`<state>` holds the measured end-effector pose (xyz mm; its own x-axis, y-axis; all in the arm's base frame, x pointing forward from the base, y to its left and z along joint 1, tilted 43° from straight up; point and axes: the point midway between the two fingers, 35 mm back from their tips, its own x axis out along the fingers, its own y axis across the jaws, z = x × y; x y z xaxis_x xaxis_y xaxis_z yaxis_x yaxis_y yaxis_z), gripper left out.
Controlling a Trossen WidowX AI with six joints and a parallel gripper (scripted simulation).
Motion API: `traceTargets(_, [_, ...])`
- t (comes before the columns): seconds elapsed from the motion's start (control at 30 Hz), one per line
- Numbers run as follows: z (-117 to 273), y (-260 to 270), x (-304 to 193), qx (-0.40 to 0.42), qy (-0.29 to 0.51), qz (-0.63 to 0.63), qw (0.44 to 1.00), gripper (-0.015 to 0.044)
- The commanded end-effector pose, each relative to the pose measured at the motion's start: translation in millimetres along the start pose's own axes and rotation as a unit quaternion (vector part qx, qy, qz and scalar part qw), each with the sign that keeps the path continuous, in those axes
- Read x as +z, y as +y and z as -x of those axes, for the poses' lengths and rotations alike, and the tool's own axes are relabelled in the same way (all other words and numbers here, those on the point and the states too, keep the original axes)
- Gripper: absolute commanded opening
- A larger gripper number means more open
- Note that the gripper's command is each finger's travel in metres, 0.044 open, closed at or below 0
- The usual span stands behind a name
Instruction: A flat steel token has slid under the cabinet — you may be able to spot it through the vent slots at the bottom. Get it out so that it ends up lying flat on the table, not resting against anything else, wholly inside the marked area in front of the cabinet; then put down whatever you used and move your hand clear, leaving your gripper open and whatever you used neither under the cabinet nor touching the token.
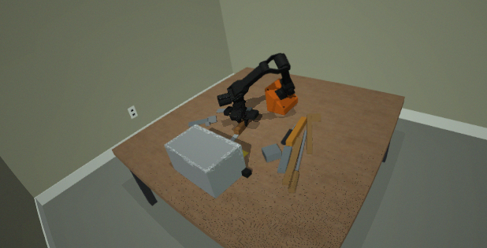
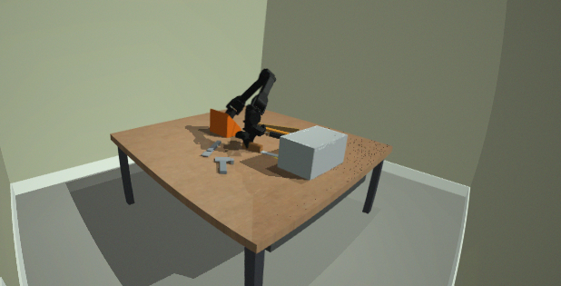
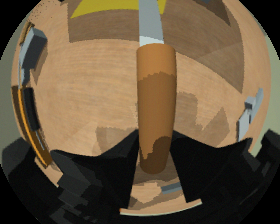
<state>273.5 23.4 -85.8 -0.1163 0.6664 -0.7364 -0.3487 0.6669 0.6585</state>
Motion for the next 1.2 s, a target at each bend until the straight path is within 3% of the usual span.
traceTargets(0.0, [-0.8,0.2,-7.5,0.001,0.001,-0.001,1.0,0.0])
traceTargets(1.17, [2.1,-11.6,-43.1,0.0,0.001,-0.003,1.0,0.0])
